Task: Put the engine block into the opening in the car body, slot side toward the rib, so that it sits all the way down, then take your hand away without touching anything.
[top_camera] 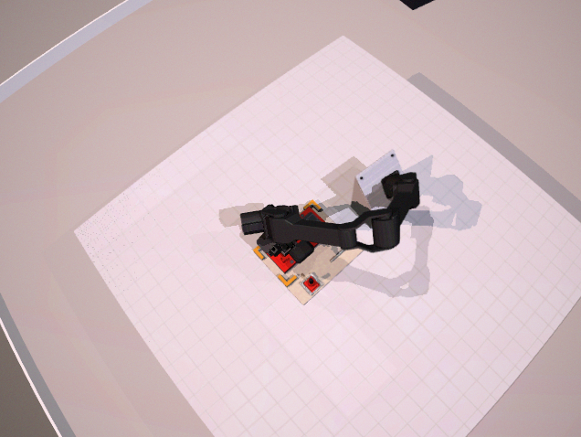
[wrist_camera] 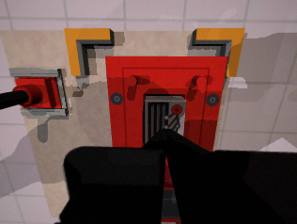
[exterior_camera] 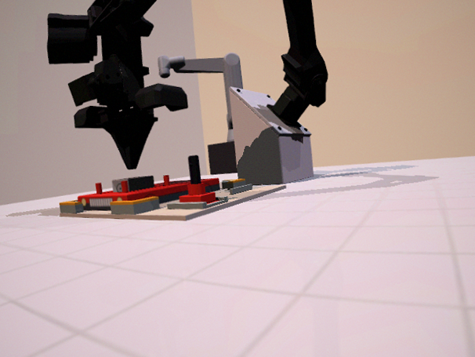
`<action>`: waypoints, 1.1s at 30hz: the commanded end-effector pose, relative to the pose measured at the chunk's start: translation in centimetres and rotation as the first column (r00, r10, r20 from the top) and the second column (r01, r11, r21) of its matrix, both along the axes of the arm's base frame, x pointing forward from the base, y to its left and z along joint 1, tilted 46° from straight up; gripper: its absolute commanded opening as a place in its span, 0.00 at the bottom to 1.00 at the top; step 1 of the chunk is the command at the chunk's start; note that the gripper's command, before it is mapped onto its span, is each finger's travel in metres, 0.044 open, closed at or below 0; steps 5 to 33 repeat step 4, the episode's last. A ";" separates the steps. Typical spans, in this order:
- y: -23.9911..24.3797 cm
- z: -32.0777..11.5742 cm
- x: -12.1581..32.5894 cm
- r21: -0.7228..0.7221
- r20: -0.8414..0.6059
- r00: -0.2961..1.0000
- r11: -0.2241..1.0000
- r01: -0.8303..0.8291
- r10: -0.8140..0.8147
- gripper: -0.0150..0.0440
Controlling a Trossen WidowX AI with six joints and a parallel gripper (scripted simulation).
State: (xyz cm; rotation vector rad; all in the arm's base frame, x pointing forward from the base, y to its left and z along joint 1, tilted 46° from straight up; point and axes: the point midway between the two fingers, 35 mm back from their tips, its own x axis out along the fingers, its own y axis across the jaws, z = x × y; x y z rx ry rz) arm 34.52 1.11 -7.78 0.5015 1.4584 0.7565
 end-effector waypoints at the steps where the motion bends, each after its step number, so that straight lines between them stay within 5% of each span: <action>1: -0.1 0.0 0.0 -0.004 0.002 1.000 1.000 -0.004 0.004 0.25; 4: -0.1 0.0 0.0 -0.004 0.002 1.000 1.000 -0.004 0.004 0.39; 33: -0.1 0.0 0.0 -0.004 0.002 1.000 1.000 -0.004 0.004 0.39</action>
